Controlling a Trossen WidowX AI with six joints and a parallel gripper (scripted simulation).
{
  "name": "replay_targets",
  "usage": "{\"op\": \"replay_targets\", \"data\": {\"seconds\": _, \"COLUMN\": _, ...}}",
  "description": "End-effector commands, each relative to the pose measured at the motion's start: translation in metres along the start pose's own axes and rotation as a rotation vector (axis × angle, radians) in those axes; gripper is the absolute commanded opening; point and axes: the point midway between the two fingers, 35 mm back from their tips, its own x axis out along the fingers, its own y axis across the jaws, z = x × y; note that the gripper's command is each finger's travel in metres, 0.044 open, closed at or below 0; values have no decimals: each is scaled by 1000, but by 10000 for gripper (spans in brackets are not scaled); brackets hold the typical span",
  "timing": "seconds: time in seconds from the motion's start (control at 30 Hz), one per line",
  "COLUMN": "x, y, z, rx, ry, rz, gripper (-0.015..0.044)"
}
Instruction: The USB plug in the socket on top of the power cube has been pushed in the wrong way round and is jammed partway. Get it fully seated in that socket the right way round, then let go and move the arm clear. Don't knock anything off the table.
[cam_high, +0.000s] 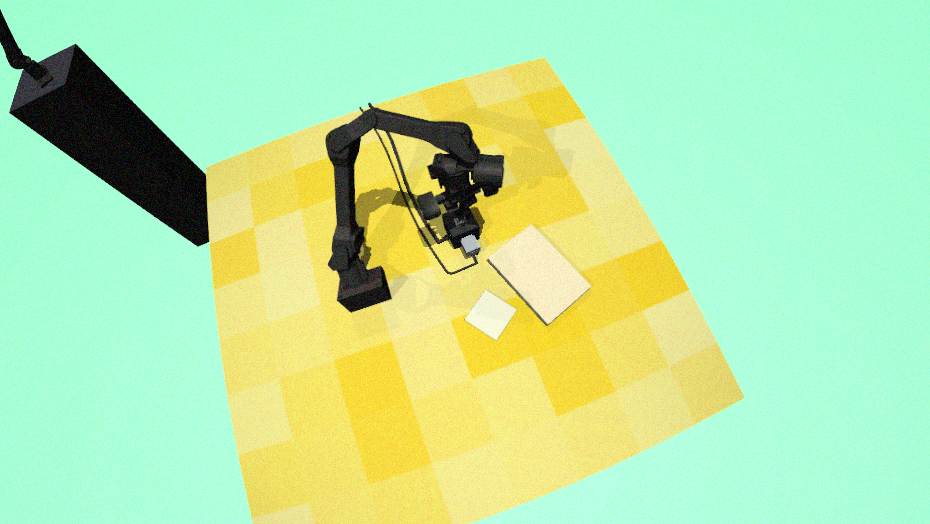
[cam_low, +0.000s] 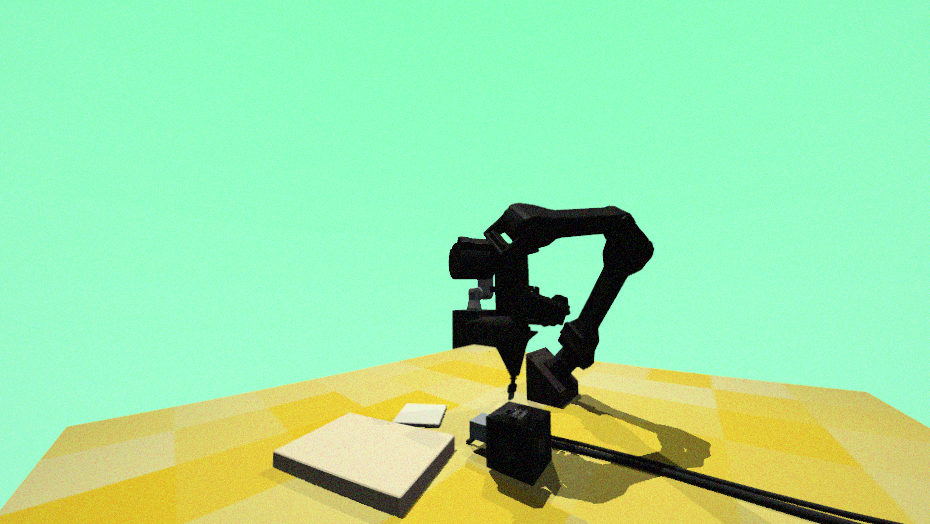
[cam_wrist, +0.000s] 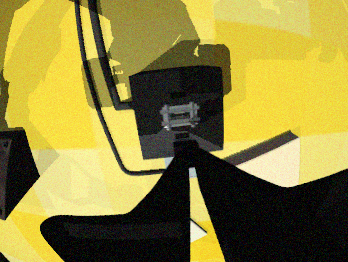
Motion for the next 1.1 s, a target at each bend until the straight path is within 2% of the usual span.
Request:
{"op": "replay_targets", "data": {"seconds": 0.0, "x": 1, "y": 0, "z": 1, "rx": -3, "ry": -9, "rz": -2, "gripper": 0}}
{"op": "replay_targets", "data": {"seconds": 1.07, "x": 4, "y": 0, "z": 3, "rx": -6, "ry": -34, "rz": -2, "gripper": 0}}
